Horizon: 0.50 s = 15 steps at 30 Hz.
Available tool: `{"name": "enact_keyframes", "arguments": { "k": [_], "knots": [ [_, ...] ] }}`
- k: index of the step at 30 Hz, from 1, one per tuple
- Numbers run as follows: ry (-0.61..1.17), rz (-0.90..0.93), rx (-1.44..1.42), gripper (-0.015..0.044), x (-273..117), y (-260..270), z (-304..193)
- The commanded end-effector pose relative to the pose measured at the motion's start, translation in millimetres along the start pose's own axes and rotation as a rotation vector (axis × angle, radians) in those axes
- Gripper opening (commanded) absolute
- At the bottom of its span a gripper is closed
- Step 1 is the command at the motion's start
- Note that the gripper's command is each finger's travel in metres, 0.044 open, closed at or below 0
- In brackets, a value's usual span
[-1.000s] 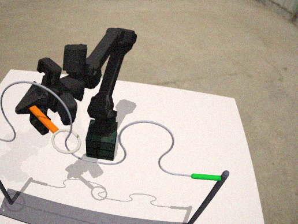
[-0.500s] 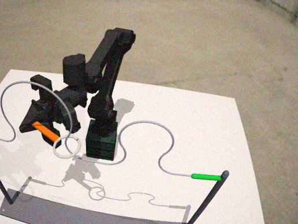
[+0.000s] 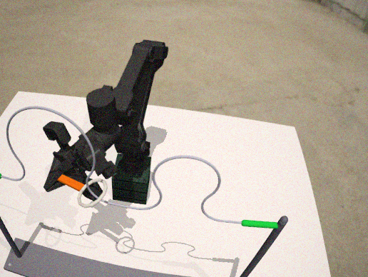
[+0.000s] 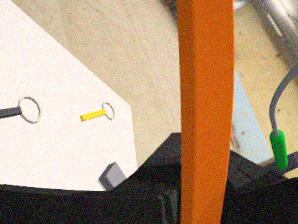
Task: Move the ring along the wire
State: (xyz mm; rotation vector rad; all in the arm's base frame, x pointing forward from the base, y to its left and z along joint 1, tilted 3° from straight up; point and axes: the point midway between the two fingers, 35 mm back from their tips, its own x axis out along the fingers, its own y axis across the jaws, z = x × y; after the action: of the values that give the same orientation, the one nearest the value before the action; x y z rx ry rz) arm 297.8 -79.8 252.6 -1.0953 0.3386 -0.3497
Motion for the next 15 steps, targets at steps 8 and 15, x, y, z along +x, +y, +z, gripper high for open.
{"name": "enact_keyframes", "arguments": {
  "k": [8, 15],
  "knots": [
    [0.033, 0.133, 0.239, -0.015, -8.3, 40.1, 3.8],
    [0.052, 0.219, 0.389, -0.015, -15.9, 64.0, 11.9]
  ]
}}
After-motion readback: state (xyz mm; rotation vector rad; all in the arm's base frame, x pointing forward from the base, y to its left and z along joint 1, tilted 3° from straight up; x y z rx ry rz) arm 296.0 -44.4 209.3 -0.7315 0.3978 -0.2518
